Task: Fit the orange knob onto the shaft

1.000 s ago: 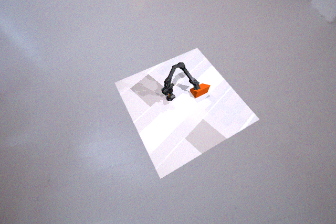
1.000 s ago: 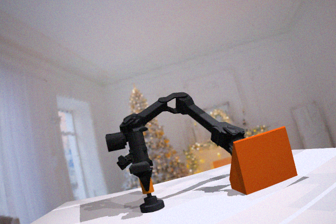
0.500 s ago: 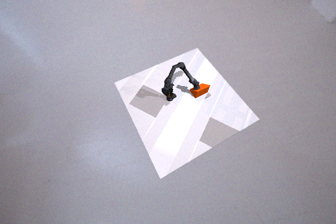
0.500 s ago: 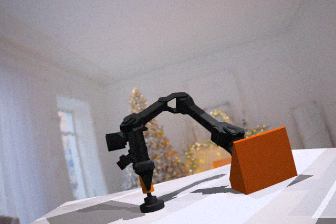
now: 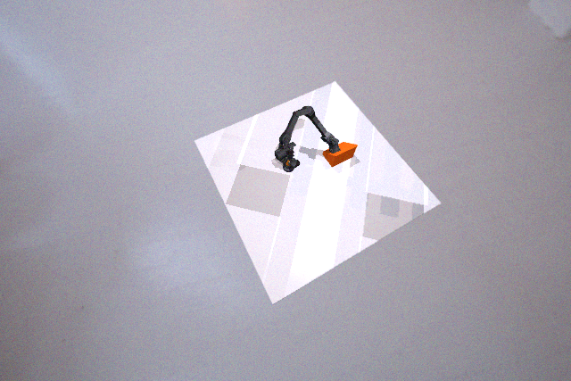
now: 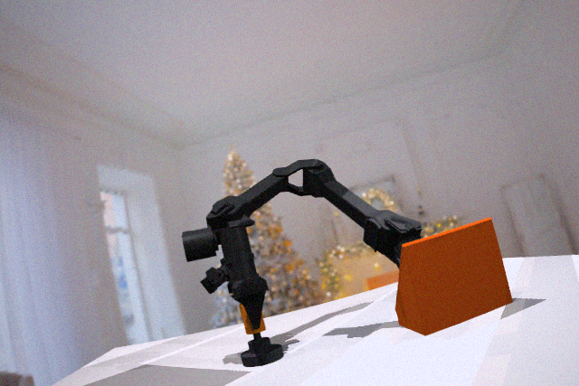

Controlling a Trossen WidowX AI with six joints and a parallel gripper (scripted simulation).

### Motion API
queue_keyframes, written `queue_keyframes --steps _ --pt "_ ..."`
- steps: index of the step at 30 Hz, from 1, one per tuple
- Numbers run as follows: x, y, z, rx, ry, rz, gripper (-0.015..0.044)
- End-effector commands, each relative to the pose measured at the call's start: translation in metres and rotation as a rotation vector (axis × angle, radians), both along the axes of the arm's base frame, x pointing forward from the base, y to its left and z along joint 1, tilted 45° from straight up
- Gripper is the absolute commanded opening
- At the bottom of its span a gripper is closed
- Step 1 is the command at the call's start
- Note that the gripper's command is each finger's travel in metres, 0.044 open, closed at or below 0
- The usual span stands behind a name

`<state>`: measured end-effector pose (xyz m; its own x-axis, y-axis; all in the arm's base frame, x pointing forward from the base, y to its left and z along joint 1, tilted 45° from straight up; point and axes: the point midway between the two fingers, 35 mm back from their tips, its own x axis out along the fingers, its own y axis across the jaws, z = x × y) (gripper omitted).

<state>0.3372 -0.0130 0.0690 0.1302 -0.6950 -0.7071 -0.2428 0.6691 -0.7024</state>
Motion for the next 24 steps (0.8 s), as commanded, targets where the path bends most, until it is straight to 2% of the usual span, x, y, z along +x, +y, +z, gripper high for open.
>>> queue_keyframes --steps 1,7,13,24 --pt "0.0008 0.0002 0.0011 -0.003 -0.002 0.002 0.0000" --pt "-0.0001 0.0017 0.0039 -0.006 0.015 0.020 0.0000" --pt "-0.0010 0.0002 0.0022 -0.030 0.138 0.144 0.0000" --pt "0.0011 0.0009 0.0024 -0.030 0.143 0.150 0.0000"
